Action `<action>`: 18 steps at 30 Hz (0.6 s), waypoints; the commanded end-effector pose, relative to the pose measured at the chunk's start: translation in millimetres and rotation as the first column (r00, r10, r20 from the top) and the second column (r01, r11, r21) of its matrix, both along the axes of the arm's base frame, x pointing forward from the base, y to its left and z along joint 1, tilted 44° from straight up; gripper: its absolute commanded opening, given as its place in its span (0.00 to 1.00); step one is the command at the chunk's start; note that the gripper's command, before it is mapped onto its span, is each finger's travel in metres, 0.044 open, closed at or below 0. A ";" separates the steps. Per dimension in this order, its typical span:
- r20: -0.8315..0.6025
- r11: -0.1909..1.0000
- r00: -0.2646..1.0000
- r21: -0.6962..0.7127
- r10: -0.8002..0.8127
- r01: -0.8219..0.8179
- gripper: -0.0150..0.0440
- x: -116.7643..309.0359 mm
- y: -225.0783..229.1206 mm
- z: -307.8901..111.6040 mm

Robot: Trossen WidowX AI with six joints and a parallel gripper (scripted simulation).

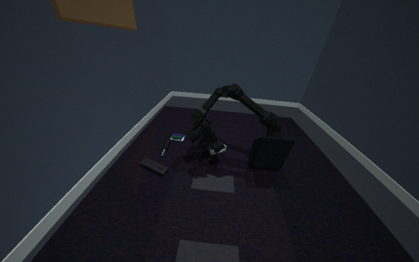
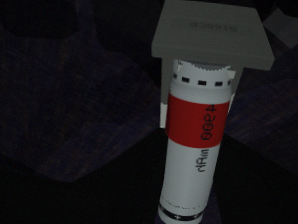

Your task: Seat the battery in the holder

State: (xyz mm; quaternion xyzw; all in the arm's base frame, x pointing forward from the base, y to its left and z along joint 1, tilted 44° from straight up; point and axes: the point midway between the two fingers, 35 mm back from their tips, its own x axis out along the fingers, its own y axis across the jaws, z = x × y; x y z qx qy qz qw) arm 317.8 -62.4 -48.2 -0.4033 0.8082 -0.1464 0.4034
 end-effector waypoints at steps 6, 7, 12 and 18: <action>0.035 0.999 0.999 0.043 0.014 -0.015 0.37 1.3 0.0 -4.0; 0.038 0.999 0.999 0.046 0.014 -0.016 0.37 1.1 -0.3 -4.1; 0.048 0.998 0.999 0.063 0.024 -0.027 0.37 0.3 -0.9 -4.8; 0.063 0.996 0.997 0.083 0.035 -0.040 0.37 -0.7 -2.0 -5.6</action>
